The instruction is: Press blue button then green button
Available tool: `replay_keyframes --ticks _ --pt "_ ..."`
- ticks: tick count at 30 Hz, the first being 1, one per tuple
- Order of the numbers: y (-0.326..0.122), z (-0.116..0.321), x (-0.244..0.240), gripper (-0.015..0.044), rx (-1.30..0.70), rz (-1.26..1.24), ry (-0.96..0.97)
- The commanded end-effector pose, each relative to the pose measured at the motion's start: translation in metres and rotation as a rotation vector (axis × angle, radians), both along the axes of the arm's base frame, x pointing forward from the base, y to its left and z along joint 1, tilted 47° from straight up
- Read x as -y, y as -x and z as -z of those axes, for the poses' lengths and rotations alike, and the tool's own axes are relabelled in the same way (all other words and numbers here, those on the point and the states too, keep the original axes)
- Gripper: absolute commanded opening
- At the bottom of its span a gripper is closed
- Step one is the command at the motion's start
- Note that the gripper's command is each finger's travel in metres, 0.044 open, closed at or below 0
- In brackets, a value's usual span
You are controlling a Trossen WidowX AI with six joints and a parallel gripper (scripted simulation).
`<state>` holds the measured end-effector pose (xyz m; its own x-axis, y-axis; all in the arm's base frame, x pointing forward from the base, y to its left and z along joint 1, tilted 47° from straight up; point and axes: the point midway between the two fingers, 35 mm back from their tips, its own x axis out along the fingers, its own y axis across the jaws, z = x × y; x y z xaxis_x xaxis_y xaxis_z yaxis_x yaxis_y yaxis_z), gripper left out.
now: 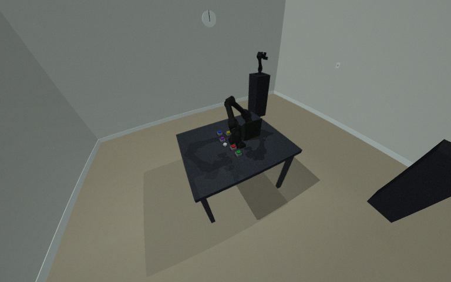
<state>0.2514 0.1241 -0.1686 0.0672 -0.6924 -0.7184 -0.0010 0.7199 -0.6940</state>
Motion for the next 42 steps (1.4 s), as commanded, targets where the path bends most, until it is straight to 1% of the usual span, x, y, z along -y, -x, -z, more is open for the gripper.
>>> replay_keyframes --ticks 1,25,42 --pt "0.009 0.020 0.029 0.0020 -0.032 0.009 0.034" --pt "0.007 0.042 0.053 0.0020 -0.032 0.009 0.036" --pt "0.007 0.043 0.054 0.0020 -0.032 0.009 0.036"
